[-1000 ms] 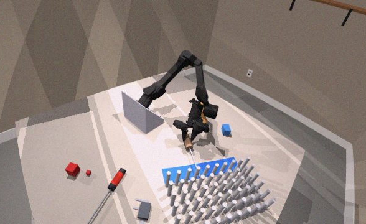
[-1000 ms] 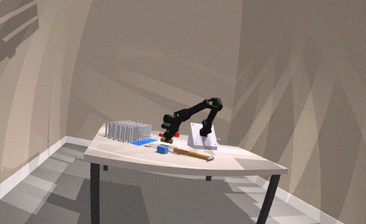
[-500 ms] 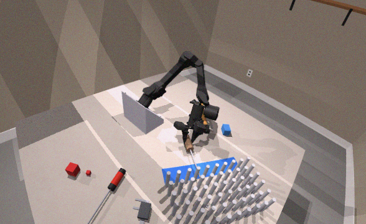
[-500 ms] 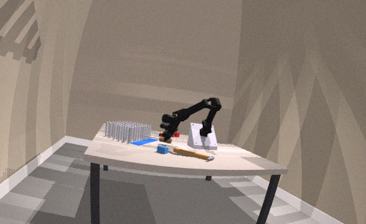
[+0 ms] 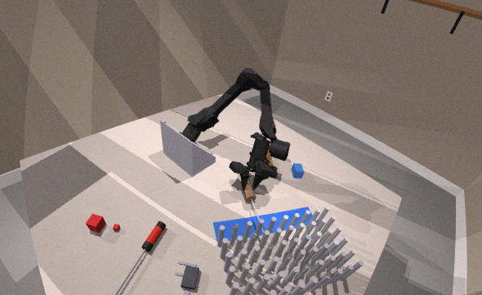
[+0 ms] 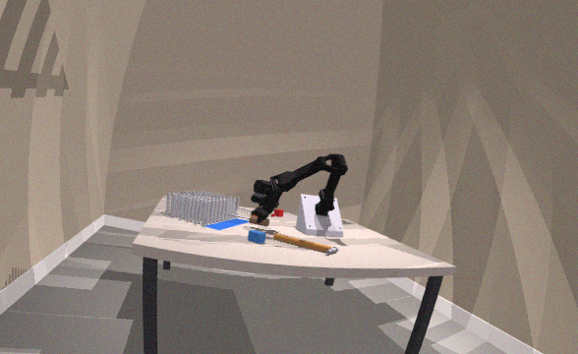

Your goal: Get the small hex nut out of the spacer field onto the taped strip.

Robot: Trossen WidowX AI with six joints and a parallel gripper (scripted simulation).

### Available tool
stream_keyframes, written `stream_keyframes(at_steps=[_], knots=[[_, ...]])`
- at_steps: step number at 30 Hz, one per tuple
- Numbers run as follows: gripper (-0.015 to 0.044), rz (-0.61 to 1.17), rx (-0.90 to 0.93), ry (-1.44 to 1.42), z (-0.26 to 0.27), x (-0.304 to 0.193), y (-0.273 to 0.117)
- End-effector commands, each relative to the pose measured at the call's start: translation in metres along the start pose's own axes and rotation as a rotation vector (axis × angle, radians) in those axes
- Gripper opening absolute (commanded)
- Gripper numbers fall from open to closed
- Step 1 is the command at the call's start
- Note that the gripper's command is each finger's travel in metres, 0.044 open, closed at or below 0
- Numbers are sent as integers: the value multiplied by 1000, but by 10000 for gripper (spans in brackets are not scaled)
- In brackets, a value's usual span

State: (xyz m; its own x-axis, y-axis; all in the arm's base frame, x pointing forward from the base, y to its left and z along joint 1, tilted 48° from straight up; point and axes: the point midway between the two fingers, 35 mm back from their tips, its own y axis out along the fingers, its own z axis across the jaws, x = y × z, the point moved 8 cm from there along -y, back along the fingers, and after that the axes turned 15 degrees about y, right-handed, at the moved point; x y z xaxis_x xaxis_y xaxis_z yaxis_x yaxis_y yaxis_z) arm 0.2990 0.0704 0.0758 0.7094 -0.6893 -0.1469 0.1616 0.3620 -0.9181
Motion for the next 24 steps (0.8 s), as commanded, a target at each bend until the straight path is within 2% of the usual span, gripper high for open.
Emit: stream_keyframes(at_steps=[1, 24], knots=[[0, -3, 6, -6, 3, 4, 1], [0, -4, 7, -7, 6, 17, 7]])
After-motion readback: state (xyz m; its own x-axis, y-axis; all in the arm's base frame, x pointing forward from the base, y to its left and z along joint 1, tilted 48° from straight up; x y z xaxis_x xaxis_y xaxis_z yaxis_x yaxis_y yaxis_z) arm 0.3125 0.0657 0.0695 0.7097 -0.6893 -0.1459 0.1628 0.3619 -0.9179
